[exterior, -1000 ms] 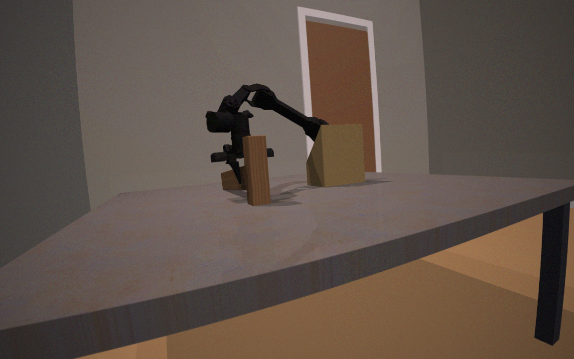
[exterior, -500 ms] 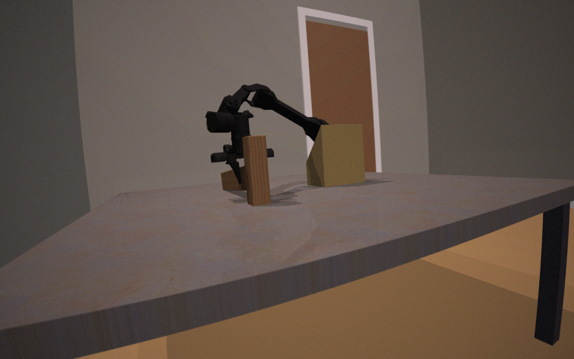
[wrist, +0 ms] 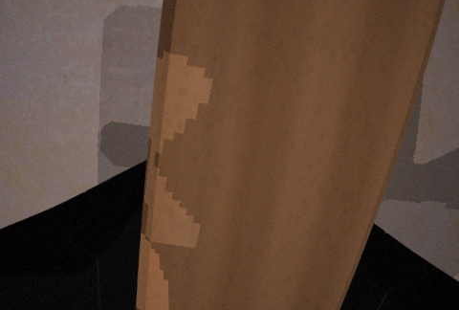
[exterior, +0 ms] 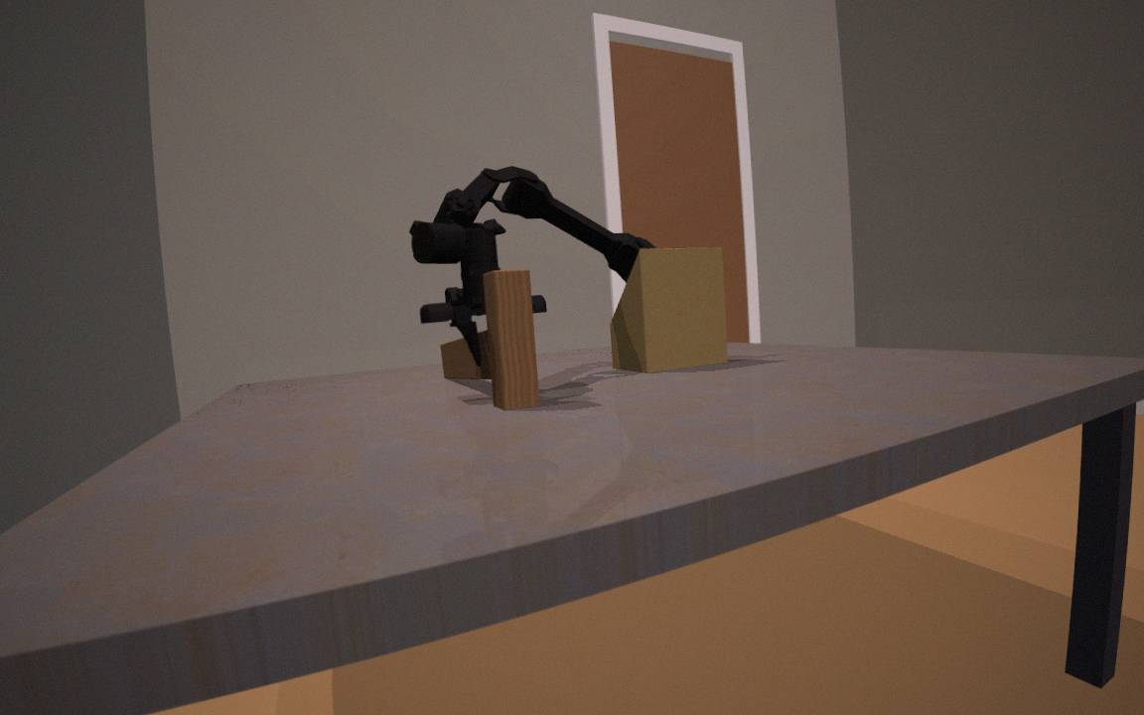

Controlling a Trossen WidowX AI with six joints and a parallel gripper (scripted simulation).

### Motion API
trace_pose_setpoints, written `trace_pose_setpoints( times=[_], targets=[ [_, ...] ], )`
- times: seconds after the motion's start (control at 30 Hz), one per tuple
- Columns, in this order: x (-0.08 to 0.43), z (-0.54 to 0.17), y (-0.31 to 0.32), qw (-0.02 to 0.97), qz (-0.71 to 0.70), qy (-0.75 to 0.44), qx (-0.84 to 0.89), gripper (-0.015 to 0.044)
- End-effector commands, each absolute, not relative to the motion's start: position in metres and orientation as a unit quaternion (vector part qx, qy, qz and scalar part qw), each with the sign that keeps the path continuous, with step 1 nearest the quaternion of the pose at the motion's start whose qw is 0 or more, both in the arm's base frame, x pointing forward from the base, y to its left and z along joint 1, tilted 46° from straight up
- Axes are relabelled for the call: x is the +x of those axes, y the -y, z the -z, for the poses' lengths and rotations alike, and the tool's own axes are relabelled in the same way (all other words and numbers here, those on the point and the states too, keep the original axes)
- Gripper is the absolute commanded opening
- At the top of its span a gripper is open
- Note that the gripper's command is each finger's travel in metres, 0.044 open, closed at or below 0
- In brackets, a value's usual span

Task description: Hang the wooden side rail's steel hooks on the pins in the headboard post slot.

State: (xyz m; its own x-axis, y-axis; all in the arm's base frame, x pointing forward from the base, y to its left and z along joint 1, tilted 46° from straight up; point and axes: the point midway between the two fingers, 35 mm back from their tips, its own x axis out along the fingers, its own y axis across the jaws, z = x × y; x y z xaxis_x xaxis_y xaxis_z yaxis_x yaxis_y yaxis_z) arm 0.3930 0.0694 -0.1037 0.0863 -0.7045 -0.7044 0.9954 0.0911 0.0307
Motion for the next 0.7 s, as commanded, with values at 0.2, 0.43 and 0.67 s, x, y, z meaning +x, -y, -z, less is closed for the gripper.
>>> trace_pose_setpoints(
  times=[0.2, 0.43, 0.67],
  targets=[
    [0.3931, 0.1038, -0.0752, 0.692, 0.613, -0.271, 0.268, 0.0],
    [0.3933, 0.1046, -0.0744, 0.692, 0.613, -0.271, 0.268, 0.0],
    [0.3934, 0.1054, -0.0736, 0.692, 0.613, -0.271, 0.268, 0.0]
  ],
)
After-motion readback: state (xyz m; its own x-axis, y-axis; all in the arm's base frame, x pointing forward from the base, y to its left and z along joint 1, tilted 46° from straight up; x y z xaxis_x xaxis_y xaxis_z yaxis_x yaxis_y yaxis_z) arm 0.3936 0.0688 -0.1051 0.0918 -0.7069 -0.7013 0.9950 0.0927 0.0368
